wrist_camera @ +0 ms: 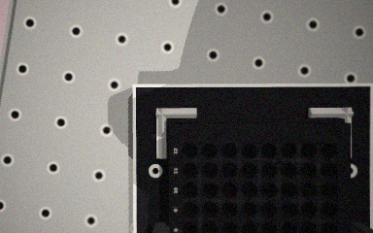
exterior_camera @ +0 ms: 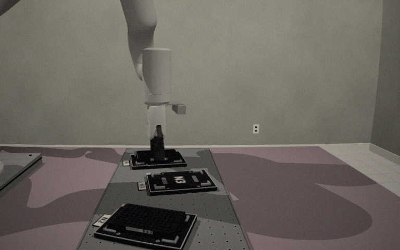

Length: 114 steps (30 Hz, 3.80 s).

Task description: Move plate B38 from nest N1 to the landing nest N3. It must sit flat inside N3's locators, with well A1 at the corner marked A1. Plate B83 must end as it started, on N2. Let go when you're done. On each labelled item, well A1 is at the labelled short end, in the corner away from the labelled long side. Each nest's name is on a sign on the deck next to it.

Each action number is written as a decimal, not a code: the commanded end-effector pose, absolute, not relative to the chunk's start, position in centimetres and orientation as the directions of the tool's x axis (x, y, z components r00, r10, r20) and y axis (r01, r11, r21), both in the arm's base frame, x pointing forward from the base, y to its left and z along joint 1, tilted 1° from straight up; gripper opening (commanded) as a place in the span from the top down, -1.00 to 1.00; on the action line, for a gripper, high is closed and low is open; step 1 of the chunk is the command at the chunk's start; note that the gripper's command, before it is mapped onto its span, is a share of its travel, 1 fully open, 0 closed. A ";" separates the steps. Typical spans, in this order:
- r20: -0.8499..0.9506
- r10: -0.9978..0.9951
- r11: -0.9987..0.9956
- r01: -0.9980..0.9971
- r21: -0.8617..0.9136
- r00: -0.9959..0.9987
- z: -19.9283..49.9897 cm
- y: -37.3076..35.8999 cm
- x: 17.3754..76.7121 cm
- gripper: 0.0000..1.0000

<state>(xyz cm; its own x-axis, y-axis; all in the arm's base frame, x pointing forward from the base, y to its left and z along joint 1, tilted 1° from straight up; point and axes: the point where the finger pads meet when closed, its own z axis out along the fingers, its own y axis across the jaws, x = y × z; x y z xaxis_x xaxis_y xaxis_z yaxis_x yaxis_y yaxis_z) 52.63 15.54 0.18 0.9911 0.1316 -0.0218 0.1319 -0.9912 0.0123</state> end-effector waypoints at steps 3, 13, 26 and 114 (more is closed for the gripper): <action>-0.020 0.132 -0.991 0.132 0.012 0.991 0.3 15.6 52.7 1.00; -0.020 0.132 -0.991 0.132 0.012 0.991 0.5 15.6 52.7 1.00; -0.020 0.132 -0.991 0.132 0.012 0.991 1.3 15.6 52.8 1.00; -0.019 0.132 -0.991 0.132 0.012 0.991 10.4 15.7 52.9 1.00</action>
<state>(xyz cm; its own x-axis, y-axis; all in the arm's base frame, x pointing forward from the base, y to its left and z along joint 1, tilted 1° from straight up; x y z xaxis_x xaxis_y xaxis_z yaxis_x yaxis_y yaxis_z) 52.83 15.69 10.27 0.9911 0.1316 -0.0219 0.1319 -0.9912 0.0123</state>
